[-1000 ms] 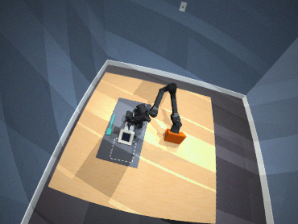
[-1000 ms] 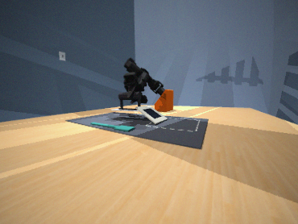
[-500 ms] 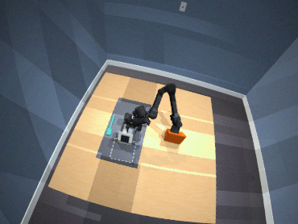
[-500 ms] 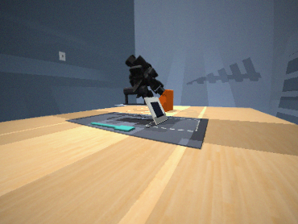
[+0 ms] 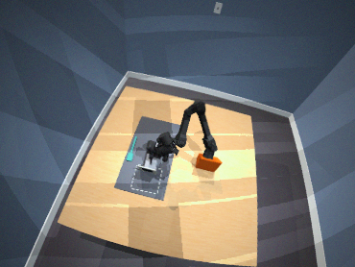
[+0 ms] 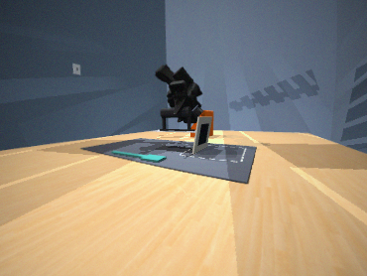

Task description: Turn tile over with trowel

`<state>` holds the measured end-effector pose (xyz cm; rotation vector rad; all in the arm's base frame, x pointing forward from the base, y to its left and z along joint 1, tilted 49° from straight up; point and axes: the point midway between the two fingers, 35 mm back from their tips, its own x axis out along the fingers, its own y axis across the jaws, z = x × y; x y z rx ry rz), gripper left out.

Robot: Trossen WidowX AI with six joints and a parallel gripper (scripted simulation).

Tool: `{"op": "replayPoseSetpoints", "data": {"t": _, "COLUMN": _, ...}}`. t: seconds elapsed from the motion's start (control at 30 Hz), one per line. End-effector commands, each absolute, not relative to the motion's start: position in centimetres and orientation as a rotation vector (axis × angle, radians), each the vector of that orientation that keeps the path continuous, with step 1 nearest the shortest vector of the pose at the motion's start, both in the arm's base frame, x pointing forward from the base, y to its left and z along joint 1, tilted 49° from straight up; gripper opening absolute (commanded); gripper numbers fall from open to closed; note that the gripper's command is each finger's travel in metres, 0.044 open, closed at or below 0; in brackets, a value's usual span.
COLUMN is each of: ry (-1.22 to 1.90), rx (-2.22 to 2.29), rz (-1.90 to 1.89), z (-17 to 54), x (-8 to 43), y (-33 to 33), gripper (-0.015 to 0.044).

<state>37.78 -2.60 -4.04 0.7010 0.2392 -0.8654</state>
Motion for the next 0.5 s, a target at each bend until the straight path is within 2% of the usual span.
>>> {"op": "replayPoseSetpoints", "data": {"t": 0.0, "ry": 0.225, "rx": 0.712, "rz": -0.854, "z": -3.9, "x": 38.2, "y": -2.2, "gripper": 0.0000}}
{"op": "replayPoseSetpoints", "data": {"t": 0.47, "ry": 0.226, "rx": 0.711, "rz": -0.855, "z": 0.7, "x": 38.3, "y": -3.4, "gripper": 0.0000}}
